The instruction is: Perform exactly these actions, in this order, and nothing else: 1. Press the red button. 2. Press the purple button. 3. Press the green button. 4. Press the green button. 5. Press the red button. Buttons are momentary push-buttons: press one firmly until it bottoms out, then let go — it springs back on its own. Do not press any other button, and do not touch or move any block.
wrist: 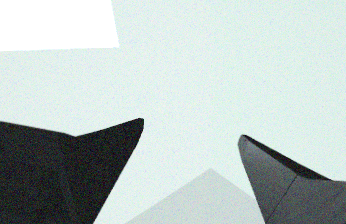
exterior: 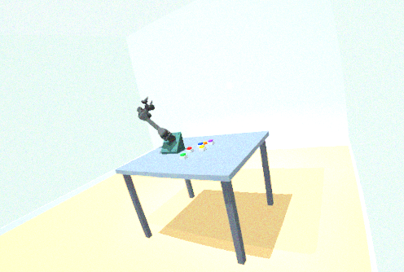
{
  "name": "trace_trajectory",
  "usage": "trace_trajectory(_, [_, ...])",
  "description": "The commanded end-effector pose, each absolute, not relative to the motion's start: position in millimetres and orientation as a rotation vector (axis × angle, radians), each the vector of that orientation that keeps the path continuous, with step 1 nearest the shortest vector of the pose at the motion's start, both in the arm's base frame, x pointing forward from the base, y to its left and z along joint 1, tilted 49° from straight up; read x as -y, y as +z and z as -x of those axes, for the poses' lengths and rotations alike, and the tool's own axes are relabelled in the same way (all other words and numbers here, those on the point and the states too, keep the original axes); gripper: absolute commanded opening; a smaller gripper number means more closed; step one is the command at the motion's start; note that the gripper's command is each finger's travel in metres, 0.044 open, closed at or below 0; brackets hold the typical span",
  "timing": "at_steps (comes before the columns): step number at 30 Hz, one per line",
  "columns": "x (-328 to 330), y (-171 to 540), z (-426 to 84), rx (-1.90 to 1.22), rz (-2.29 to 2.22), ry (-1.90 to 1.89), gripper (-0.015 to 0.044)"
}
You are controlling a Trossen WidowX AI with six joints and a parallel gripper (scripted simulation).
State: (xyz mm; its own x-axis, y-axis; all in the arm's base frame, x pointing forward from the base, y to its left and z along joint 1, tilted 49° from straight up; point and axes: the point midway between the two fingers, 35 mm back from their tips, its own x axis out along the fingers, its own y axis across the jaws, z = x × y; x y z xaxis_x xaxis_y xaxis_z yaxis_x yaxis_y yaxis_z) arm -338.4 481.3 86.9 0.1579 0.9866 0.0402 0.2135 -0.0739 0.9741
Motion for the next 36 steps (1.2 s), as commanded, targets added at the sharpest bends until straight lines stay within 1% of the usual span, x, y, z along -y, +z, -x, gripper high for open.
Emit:
trace_trajectory(1, [-482.5, 86.6, 336.4, -1.217, -1.477, 1.022, 0.0400])
trace_trajectory(3, [-492.1, 84.6, 320.5, -1.171, -1.438, 1.014, 0.0400])
trace_trajectory(6, [-518.9, 77.2, 264.5, -1.033, -1.304, 0.973, 0.0400])
trace_trajectory(10, [-536.6, 69.8, 209.8, -0.923, -1.176, 0.917, 0.0400])
trace_trajectory(14, [-548.6, 59.1, 128.2, -0.803, -1.001, 0.801, 0.0400])
trace_trajectory(19, [-540.7, 46.1, 28.7, -0.701, -0.785, 0.637, 0.0400])
trace_trajectory(23, [-517.0, 36.5, -46.5, -0.653, -0.613, 0.495, 0.0400])
trace_trajectory(27, [-479.2, 28.0, -114.8, -0.634, -0.444, 0.344, 0.0400])
trace_trajectory(32, [-413.4, 19.9, -187.0, -0.651, -0.234, 0.146, 0.0400])
trace_trajectory(36, [-348.3, 16.1, -231.0, -0.699, -0.071, -0.018, 0.0400])
